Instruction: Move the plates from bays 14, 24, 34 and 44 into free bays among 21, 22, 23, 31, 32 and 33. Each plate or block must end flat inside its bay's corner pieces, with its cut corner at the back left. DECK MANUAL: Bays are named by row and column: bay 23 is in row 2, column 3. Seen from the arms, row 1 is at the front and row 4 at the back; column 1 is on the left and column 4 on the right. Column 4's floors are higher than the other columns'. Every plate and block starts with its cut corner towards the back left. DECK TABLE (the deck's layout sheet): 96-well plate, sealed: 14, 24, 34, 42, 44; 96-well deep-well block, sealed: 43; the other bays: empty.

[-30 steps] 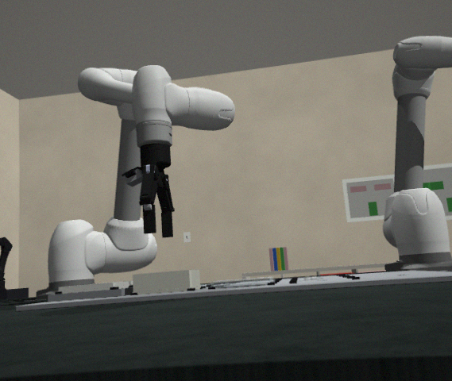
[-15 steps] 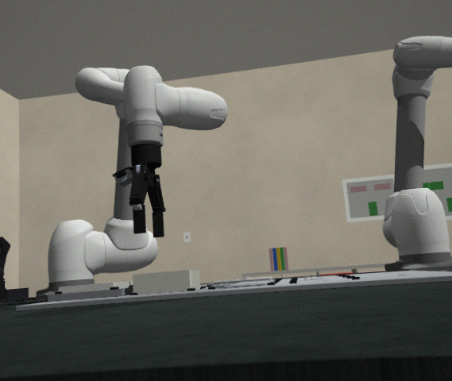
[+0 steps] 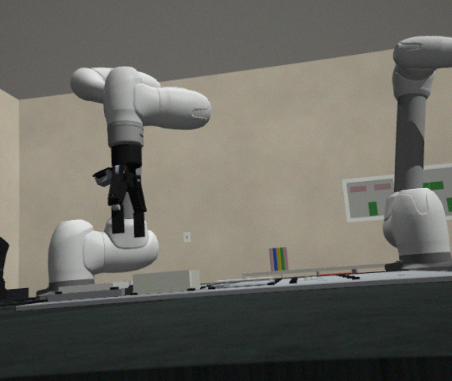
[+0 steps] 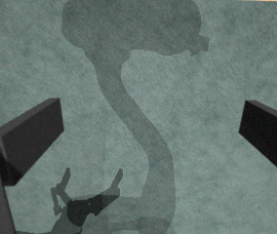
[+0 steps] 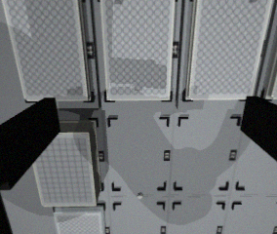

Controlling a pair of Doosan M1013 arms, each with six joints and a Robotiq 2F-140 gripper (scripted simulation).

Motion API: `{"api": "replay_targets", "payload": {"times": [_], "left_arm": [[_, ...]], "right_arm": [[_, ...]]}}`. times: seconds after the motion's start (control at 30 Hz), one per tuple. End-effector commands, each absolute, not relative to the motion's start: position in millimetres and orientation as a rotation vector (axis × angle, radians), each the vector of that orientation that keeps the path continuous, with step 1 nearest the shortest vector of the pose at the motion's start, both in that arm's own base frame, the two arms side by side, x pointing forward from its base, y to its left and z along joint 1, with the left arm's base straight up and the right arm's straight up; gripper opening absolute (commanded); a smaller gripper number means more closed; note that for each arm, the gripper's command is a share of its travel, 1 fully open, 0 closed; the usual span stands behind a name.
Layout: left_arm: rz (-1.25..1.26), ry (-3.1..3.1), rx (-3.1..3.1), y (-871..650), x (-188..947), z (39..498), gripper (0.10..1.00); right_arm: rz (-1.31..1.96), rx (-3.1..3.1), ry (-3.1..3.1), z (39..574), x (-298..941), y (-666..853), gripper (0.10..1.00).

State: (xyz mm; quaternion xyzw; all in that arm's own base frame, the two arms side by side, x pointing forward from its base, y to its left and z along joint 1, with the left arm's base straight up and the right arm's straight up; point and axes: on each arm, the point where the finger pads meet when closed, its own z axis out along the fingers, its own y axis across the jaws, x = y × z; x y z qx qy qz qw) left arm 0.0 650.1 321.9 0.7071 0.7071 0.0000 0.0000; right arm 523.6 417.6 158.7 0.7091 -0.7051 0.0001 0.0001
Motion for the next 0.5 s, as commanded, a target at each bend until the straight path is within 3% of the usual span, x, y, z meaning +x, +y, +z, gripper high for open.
{"api": "replay_targets", "payload": {"times": [0.0,0.47], "left_arm": [[0.001,2.222,2.223,650,0,323,1.000],[0.001,2.222,2.223,650,0,323,1.000]], "right_arm": [[0.000,2.229,-2.216,161,524,406,1.000],[0.000,2.229,-2.216,165,524,358,1.000]]}}
